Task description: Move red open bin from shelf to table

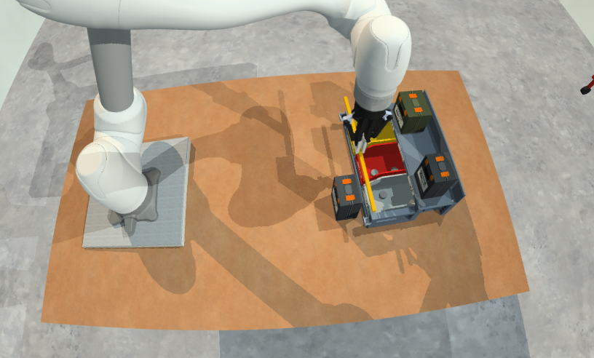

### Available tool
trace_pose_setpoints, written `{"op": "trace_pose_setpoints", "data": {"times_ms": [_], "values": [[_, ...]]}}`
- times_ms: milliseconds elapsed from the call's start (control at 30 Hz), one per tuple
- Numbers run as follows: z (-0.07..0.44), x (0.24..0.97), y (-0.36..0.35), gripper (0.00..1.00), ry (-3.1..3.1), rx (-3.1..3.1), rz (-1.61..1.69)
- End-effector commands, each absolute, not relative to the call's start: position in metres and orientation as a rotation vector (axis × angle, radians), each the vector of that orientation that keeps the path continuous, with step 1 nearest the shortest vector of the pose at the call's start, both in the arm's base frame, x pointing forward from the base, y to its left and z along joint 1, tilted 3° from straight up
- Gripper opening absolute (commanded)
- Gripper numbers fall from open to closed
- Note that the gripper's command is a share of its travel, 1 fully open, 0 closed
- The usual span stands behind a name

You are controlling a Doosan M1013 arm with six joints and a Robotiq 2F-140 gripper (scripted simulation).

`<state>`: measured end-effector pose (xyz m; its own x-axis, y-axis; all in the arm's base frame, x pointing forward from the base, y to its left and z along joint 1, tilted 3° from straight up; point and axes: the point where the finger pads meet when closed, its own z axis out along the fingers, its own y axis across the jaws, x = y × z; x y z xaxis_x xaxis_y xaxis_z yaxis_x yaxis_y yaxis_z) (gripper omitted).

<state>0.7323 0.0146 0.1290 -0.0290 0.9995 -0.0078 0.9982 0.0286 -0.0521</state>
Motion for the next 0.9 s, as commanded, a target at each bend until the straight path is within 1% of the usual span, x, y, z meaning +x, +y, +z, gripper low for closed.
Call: {"op": "trace_pose_setpoints", "data": {"times_ms": [0, 67, 233, 633, 800, 867], "values": [[0.129, 0.732, 0.015, 0.0, -2.231, -2.167, 0.066], [0.129, 0.732, 0.015, 0.0, -2.231, -2.167, 0.066], [0.131, 0.692, 0.013, 0.0, -2.231, -2.167, 0.066], [0.131, 0.692, 0.013, 0.0, -2.231, -2.167, 0.066], [0.132, 0.652, 0.012, 0.0, -2.231, -2.167, 0.066], [0.132, 0.652, 0.012, 0.0, -2.231, -2.167, 0.066]]}}
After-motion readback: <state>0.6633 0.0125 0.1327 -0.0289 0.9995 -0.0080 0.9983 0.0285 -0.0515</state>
